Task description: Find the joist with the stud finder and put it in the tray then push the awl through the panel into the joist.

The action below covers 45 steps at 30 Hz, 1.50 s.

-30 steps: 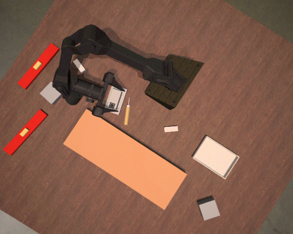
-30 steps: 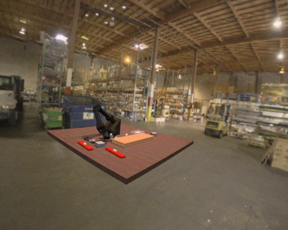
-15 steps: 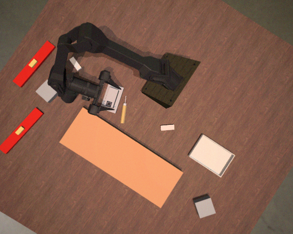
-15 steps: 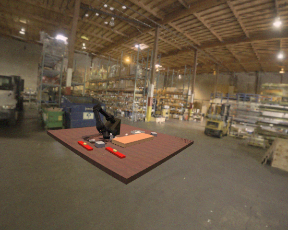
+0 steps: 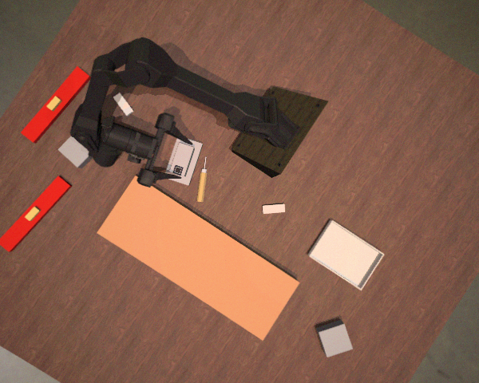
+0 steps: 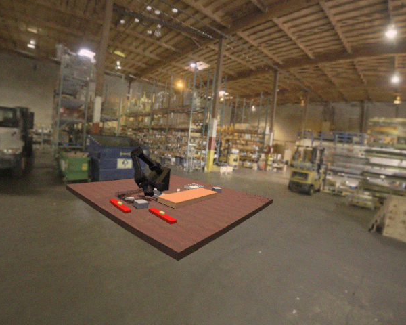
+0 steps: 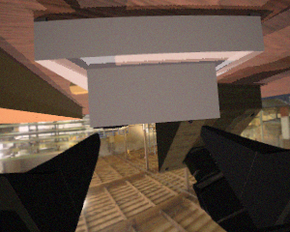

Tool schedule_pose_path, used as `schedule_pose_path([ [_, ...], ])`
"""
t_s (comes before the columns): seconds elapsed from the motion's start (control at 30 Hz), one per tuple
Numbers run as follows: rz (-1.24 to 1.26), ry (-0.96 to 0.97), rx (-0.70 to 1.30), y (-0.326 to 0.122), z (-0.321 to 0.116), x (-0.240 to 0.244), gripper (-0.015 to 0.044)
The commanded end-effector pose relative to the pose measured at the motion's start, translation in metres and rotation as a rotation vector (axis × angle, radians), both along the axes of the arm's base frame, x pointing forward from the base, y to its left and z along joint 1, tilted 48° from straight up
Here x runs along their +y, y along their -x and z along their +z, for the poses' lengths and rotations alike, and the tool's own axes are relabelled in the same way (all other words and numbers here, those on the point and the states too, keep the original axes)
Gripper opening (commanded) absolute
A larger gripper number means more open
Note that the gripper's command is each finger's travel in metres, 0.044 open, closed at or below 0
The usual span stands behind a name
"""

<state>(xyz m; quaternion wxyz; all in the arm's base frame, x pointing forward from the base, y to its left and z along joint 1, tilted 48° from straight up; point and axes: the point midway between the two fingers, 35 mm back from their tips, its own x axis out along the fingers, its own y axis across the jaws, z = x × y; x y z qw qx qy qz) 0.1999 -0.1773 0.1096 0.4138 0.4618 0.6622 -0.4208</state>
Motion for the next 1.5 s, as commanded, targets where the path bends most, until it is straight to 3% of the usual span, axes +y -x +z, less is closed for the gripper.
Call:
schedule_pose_path([
  [0.0, 0.002, 0.0, 0.0, -0.001, 0.005, -0.001, 0.044],
  [0.2, -0.001, 0.014, -0.016, -0.002, 0.015, 0.006, 0.044],
  [0.47, -0.017, 0.083, -0.123, 0.007, 0.055, 0.058, 0.044],
  [0.6, 0.013, 0.087, -0.119, 0.004, 0.051, 0.05, 0.044],
  [0.9, 0.954, 0.427, -0.272, 0.003, 0.018, 0.038, 0.044],
  [1.17, 1.729, 0.761, -0.06, 0.004, 0.005, 0.03, 0.044],
  [1.23, 1.831, 0.808, 0.009, 0.005, 0.004, 0.03, 0.044],
  [1.47, 1.844, 0.814, 0.018, 0.006, 0.004, 0.03, 0.044],
])
